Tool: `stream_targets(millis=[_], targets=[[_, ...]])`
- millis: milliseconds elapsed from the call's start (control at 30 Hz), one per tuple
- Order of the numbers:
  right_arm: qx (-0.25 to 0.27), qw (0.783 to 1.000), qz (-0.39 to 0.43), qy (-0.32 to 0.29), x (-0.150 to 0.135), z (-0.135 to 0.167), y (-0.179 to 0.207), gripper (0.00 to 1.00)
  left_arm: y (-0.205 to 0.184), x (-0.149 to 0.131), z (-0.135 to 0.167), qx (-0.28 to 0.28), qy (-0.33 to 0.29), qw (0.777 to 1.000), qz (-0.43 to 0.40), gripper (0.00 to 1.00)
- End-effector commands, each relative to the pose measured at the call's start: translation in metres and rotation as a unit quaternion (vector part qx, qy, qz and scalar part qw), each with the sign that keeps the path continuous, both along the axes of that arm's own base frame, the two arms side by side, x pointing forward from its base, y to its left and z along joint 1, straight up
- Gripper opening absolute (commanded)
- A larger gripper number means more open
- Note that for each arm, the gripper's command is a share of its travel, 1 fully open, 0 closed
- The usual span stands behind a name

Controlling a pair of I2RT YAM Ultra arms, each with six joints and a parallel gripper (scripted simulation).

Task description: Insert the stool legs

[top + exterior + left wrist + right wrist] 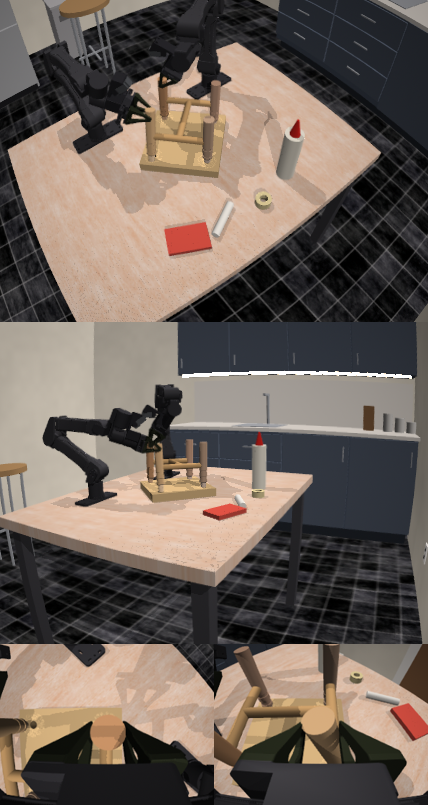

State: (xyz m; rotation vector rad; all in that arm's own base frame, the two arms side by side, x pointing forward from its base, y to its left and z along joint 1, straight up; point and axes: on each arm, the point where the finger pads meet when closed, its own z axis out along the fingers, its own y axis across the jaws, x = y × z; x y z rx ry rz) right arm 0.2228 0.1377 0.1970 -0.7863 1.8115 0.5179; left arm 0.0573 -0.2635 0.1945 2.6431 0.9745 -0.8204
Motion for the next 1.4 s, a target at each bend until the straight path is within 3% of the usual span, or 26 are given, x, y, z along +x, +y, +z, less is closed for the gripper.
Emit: stream_targets(millis=[0, 400, 1367], targets=[[-0.004, 0.998, -0.058, -0.032, 0.023, 0.016, -0.017, 0.28, 0.026, -0.029, 0.002, 0.045, 0.051, 0.998, -0.009, 0.28], [-0.013, 0.995, -0.089, -0.044, 0.032, 0.021, -0.027, 0.28, 0.039, -0.040, 0.003, 0.072, 0.073, 0.995, -0.011, 0.28], [-0.033, 0.989, -0.127, -0.065, 0.054, 0.026, -0.052, 0.28, 0.041, -0.045, 0.002, 0.069, 0.082, 0.994, -0.016, 0.28]])
